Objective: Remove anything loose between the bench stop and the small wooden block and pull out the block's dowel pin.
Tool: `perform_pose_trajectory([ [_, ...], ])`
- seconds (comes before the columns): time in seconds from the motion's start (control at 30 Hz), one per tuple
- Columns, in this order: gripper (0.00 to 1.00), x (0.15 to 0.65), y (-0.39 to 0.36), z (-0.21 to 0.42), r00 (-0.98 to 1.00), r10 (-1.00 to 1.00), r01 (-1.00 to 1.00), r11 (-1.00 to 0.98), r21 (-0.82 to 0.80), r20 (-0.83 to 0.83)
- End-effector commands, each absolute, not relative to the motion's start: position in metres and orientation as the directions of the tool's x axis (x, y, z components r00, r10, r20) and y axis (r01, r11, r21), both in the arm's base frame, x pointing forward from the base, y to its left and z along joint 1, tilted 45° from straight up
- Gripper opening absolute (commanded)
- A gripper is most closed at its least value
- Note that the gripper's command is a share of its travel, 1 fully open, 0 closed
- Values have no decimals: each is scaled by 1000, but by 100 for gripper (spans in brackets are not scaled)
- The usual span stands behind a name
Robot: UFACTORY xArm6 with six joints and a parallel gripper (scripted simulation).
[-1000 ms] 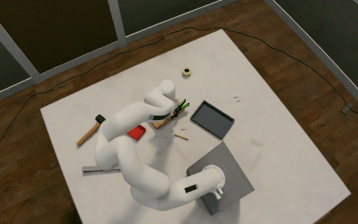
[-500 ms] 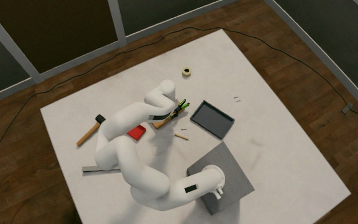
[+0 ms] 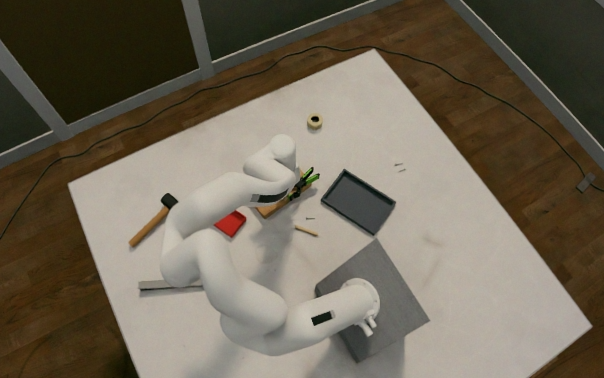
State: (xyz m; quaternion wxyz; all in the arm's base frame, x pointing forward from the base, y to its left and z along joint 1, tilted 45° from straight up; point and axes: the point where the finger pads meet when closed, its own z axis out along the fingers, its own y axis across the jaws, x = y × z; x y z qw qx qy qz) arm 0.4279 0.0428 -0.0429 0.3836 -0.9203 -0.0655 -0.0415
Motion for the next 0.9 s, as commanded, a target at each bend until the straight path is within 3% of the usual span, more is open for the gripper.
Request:
perform_pose_trajectory([
  [0.0, 0, 428, 42, -43, 988, 88, 153, -698, -700, 128],
  [0.87, 0, 428, 42, -43, 987, 93, 159, -697, -699, 132],
])
